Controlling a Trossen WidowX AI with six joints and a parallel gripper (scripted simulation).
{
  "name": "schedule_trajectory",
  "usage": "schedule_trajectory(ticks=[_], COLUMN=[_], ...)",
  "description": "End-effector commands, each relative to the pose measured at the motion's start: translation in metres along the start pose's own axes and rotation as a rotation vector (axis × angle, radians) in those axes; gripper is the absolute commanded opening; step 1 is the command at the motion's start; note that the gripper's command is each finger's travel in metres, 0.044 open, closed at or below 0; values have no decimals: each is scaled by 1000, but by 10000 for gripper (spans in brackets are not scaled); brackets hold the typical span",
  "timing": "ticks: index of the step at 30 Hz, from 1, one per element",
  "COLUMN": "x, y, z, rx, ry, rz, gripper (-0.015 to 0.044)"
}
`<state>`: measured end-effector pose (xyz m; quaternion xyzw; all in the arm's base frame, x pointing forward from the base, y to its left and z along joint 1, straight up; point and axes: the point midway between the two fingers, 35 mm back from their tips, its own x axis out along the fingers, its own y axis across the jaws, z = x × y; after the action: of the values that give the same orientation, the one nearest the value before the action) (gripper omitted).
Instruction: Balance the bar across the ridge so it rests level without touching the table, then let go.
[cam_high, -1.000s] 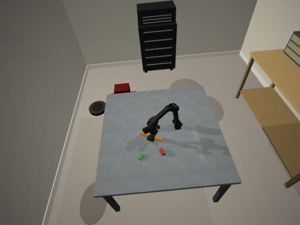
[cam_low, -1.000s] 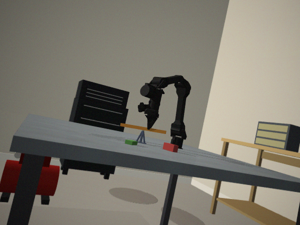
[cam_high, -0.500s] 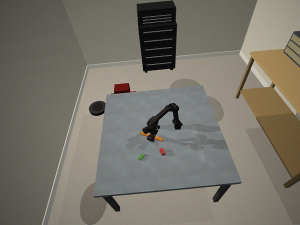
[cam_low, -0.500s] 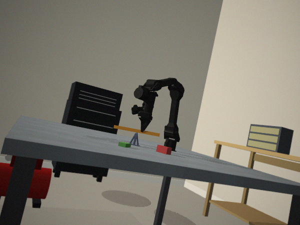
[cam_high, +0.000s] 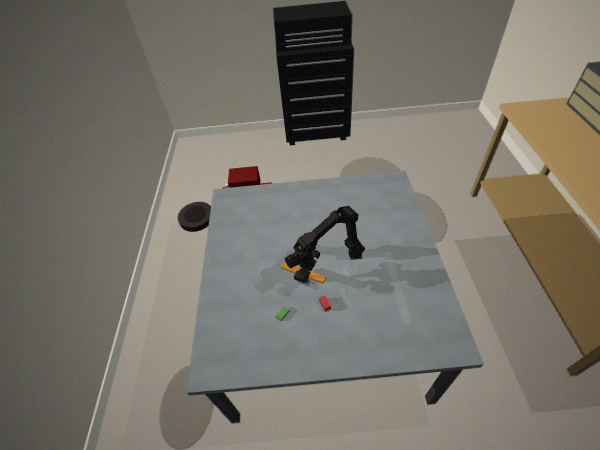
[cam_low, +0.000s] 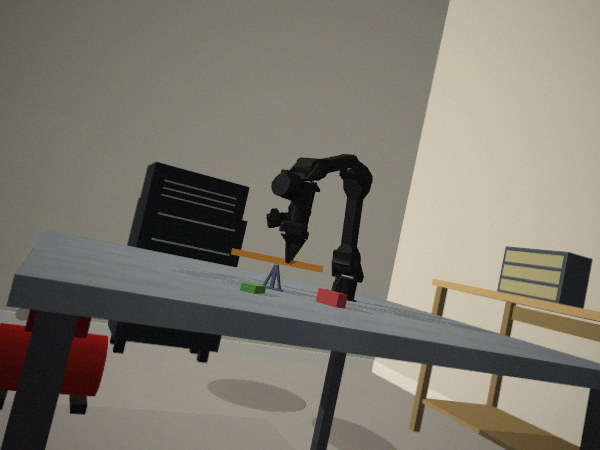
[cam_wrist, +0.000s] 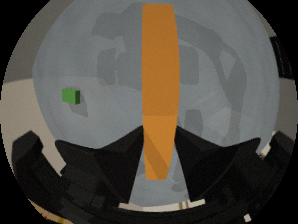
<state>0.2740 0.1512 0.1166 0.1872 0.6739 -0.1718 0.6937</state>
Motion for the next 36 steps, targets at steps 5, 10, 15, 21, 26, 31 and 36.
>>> schedule_trajectory(ticks=[5,10,15,21,26,31,36], x=[3,2,1,1,1,1,1], y=[0,0,0,0,0,0,0], z=[-1,-1,-1,-1,-1,-1,-1], rx=[1,1,1,1,1,1,1], ry=[4,4,4,4,4,4,4], rz=[0,0,0,0,0,0,0], gripper=[0,0,0,0,0,0,0])
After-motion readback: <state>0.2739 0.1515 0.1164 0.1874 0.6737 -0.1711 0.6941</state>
